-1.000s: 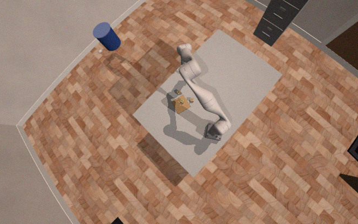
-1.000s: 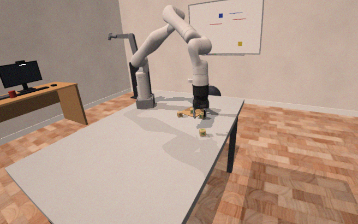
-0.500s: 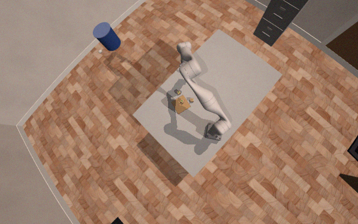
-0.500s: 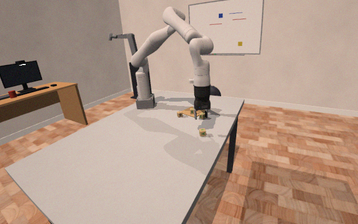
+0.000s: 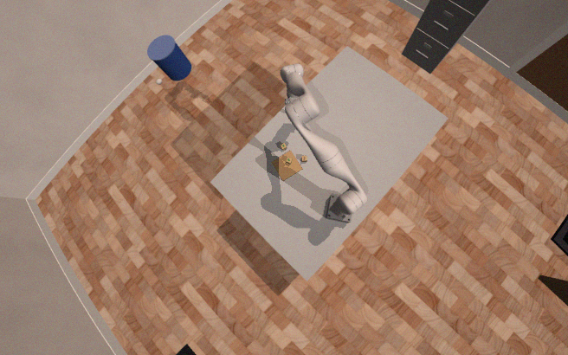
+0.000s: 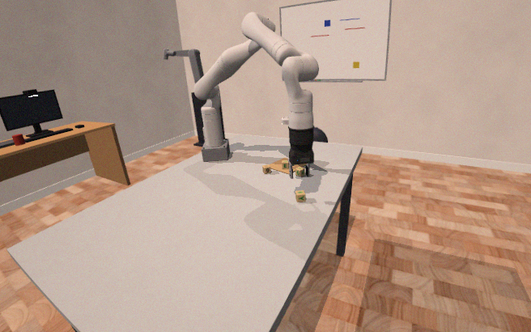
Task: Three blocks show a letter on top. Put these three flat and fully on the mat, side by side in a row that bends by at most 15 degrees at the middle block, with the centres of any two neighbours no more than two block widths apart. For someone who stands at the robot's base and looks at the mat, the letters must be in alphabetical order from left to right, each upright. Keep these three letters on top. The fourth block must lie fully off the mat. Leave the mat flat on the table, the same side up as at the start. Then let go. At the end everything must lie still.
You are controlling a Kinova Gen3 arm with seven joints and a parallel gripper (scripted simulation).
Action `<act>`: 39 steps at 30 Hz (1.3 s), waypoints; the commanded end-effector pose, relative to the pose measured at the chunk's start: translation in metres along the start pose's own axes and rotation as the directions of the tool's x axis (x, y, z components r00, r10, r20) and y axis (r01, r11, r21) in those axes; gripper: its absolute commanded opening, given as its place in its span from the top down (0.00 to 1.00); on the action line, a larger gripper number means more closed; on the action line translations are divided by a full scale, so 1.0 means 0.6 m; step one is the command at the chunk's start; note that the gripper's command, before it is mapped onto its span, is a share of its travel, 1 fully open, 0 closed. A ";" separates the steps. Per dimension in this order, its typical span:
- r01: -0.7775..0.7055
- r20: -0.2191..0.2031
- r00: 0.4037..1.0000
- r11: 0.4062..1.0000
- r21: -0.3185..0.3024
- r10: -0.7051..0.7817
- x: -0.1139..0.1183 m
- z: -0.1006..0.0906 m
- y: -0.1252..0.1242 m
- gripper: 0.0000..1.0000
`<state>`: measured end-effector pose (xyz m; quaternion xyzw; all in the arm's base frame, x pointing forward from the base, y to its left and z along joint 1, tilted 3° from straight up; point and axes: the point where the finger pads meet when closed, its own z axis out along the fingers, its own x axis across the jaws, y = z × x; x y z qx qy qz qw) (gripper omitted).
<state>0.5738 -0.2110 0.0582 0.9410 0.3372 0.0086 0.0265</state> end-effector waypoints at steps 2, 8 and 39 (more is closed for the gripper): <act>-0.002 0.000 1.000 1.000 -0.003 0.002 -0.001 0.000 0.007 0.00; -0.001 0.000 1.000 1.000 -0.003 0.001 0.000 0.000 0.017 0.00; 0.003 0.001 1.000 1.000 -0.003 -0.003 0.001 0.000 0.047 0.00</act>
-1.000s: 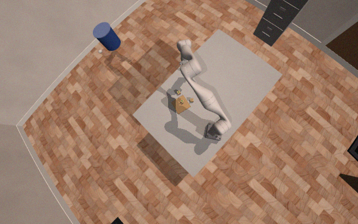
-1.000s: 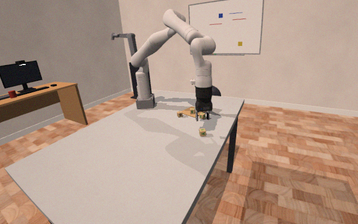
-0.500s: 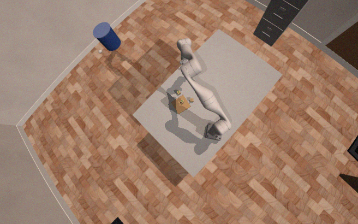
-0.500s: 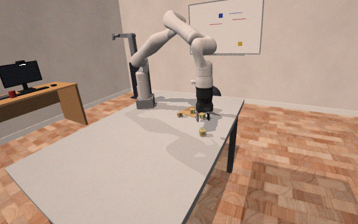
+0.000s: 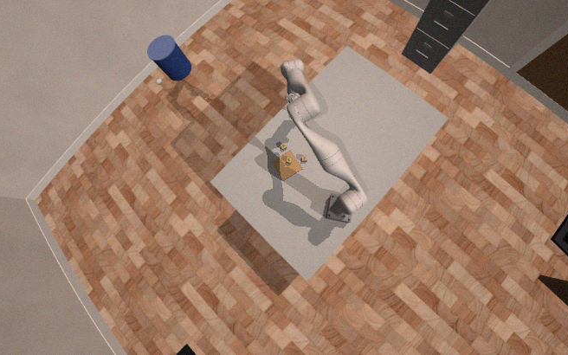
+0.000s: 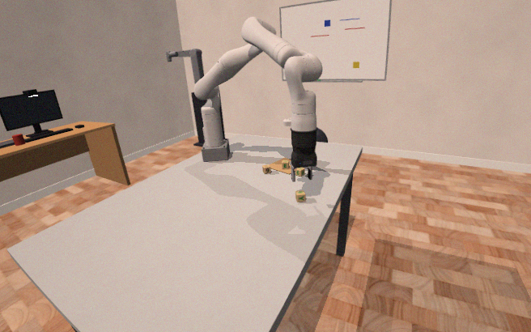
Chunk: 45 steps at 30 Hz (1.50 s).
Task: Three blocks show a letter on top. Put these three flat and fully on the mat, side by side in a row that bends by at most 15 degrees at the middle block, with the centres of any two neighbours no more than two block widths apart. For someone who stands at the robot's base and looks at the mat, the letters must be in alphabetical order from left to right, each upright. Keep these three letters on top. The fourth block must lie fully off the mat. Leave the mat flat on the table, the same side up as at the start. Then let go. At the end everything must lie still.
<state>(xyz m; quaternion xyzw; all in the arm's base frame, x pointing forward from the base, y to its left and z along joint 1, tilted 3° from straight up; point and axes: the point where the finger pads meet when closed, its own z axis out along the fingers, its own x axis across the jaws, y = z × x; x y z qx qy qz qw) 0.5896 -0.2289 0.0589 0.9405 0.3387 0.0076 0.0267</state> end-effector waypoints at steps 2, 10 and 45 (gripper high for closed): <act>0.000 -0.001 1.000 1.000 -0.003 0.000 0.000 -0.001 0.008 0.00; 0.001 -0.001 1.000 1.000 -0.003 -0.001 0.000 -0.001 0.013 0.00; 0.003 0.000 1.000 1.000 -0.002 -0.003 0.000 -0.001 0.031 0.00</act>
